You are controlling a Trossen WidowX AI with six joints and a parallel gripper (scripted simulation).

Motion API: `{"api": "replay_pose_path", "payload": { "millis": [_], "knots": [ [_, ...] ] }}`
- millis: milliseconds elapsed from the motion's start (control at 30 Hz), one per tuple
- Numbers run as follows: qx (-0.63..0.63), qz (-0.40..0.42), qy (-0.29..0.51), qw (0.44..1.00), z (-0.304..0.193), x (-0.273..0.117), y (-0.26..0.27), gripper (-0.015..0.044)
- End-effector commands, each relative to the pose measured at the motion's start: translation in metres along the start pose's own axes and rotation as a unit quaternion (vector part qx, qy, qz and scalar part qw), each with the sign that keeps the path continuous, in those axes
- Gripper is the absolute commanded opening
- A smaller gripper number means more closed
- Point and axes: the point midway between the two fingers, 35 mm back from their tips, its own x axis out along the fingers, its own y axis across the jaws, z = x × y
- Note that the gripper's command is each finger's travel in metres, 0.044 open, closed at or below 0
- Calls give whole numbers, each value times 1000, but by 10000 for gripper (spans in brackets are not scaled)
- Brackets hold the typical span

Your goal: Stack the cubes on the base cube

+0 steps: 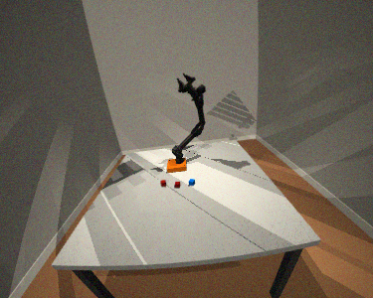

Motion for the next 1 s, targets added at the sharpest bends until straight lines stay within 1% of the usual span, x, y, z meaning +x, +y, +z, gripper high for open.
{"api": "replay_pose_path", "payload": {
  "millis": [0,67,133,333,533,733,967],
  "knots": [
    [-3,-2,0,1000,1,1,-2,374],
    [-25,-23,-3,999,7,10,-14,321],
    [-68,-61,-3,996,18,25,-39,269],
    [-202,-180,26,962,45,59,-126,265],
    [-322,-282,97,899,57,72,-214,265],
    [-431,-370,210,796,60,62,-309,265],
    [-523,-418,380,638,51,22,-410,265]
  ]
}}
